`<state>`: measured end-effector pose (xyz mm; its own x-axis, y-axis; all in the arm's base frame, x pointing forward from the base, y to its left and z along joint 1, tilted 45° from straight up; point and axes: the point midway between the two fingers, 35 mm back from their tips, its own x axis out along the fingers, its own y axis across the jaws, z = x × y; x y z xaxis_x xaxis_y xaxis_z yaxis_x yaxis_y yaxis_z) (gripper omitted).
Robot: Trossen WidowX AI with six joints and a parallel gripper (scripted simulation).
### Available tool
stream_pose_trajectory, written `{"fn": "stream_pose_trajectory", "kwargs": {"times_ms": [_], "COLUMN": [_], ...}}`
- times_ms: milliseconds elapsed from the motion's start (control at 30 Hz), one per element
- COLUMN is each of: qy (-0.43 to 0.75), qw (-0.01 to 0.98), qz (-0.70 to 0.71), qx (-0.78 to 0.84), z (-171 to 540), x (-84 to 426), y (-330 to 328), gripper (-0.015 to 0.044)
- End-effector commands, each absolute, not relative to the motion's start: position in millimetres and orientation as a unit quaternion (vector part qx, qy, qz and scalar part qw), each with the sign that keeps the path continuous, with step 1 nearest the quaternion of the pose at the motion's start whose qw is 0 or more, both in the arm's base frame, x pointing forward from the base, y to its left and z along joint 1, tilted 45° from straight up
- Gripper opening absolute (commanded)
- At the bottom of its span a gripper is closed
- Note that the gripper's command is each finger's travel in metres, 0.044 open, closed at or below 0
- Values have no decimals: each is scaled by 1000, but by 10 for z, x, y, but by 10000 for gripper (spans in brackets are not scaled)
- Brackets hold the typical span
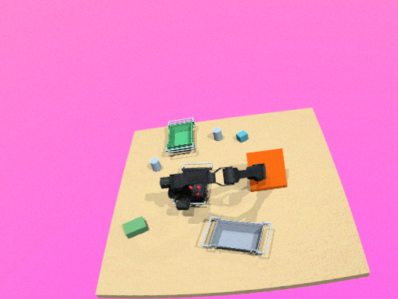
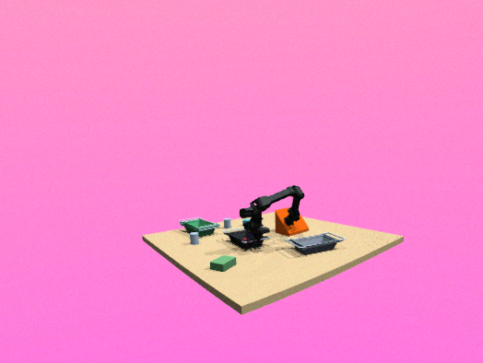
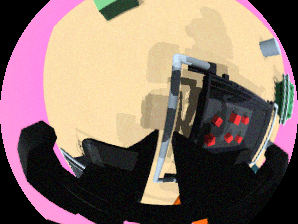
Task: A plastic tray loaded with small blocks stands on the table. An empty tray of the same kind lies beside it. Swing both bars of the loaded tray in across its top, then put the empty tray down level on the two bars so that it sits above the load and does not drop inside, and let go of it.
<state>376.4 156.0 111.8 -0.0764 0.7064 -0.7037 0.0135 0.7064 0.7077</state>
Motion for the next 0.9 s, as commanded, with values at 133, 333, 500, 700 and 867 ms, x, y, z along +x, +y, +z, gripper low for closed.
{"fn": "stream_pose_trajectory", "kwargs": {"times_ms": [133,333,500,700,867], "qy": [682,682,682,682,682], "qw": [622,622,623,623,623], "qz": [276,276,275,275,275], "qx": [268,267,267,267,267], "z": [1023,1087,1075,994,864], "x": [3727,3743,3747,3747,3741], "y": [1644,1416,1277,1140,1046], "gripper": [84,84,84,84,84]}}
